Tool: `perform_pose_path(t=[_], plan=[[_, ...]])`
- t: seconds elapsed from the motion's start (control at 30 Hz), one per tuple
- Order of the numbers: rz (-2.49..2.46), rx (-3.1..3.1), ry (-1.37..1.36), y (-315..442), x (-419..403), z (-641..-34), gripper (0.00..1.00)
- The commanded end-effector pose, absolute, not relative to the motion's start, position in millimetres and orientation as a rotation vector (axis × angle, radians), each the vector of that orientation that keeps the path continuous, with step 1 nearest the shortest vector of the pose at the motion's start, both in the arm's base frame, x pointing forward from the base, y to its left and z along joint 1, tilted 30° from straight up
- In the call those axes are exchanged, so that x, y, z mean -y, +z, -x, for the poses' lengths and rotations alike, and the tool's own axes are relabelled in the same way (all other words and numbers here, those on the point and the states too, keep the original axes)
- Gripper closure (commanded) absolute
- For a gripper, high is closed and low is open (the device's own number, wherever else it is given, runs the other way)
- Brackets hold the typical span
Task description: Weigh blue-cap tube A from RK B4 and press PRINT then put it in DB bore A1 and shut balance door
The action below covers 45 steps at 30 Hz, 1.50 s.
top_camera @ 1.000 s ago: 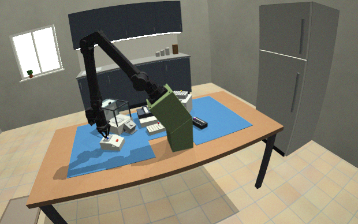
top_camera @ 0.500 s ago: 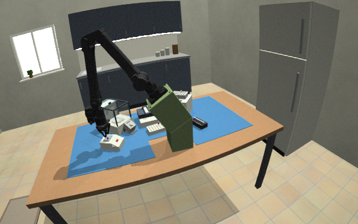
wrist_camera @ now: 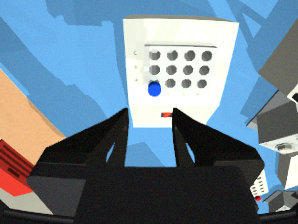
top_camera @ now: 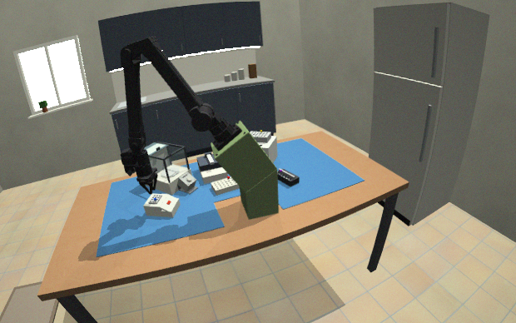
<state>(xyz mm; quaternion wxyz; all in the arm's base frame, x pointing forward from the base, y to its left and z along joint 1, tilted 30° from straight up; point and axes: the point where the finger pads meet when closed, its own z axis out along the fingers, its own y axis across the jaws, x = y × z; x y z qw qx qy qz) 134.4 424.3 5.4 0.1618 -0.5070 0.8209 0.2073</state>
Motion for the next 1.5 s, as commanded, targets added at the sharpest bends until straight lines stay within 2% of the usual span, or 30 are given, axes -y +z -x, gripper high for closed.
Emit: perform_pose_path(t=[0.0,1.47], plan=[[1.437,-2.333,0.597,17.2,-420.9,-140.3,0.64],[1.44,-2.334,0.601,13.8,-425.6,-137.1,0.64]])
